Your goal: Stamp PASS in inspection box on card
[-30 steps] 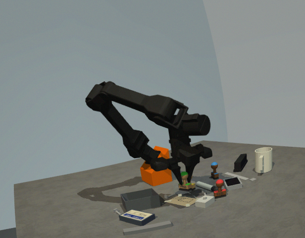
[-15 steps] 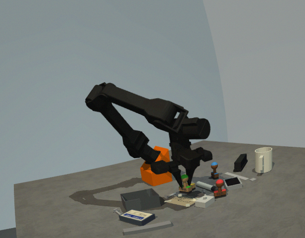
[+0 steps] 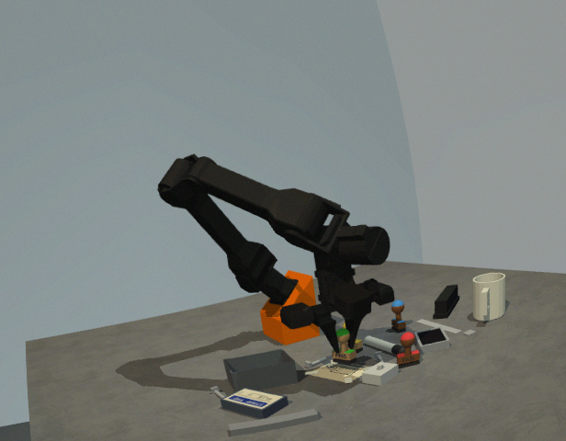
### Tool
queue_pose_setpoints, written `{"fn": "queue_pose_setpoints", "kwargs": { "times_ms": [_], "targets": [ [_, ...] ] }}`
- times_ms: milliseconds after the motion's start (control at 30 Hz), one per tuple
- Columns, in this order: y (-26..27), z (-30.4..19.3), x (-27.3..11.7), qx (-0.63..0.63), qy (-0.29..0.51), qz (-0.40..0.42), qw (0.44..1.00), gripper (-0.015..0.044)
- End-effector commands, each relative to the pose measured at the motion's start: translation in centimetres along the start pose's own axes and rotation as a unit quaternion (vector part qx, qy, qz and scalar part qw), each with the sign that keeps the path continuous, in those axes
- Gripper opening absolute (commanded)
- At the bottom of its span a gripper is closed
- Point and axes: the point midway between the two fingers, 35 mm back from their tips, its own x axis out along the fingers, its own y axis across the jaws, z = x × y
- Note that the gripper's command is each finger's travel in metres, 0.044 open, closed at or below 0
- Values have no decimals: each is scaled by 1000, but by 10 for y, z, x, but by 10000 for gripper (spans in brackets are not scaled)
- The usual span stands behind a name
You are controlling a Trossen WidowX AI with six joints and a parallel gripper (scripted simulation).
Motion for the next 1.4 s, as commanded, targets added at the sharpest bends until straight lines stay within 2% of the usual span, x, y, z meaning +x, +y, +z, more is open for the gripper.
{"fn": "queue_pose_setpoints", "kwargs": {
  "times_ms": [0, 1367],
  "targets": [
    [-1, -1, 4, -3, 0, -3, 1000, 0],
    [-2, -2, 20, -3, -1, -4, 1000, 0]
  ]
}}
